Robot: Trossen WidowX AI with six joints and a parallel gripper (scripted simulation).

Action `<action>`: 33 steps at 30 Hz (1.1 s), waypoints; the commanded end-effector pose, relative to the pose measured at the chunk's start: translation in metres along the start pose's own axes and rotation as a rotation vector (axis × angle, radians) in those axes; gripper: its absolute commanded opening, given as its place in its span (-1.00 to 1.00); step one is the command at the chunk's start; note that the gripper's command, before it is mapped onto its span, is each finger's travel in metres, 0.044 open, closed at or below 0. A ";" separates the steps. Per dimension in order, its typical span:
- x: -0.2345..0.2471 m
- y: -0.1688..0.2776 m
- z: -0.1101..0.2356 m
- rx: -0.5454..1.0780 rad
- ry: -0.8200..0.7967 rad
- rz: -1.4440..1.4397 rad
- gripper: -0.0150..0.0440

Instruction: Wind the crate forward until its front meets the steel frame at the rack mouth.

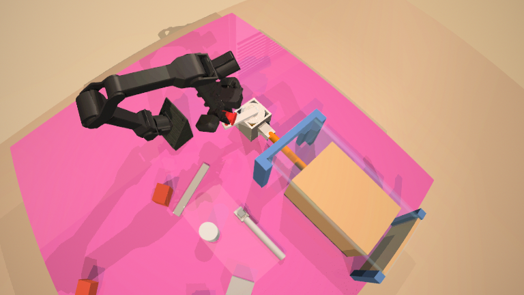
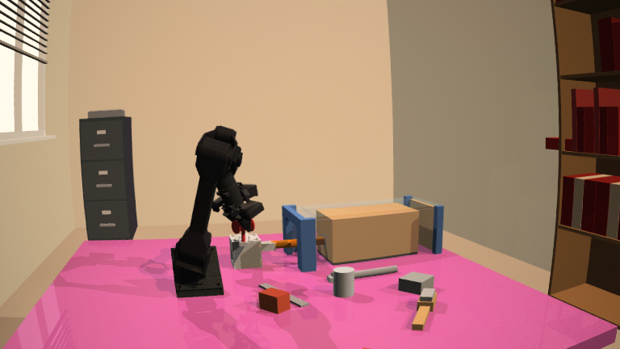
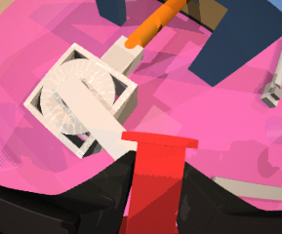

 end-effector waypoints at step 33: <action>-0.022 -0.053 -0.025 -0.017 0.017 -0.027 -0.49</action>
Point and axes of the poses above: the point midway between the two fingers, 35 mm back from their tips, its own z axis back along the fingers, its own x axis across the jaws, y = z × x, the point moved 10 cm from there along z, back along the fingers, and after that the axes turned 2 degrees about z, right-handed, at the moved point
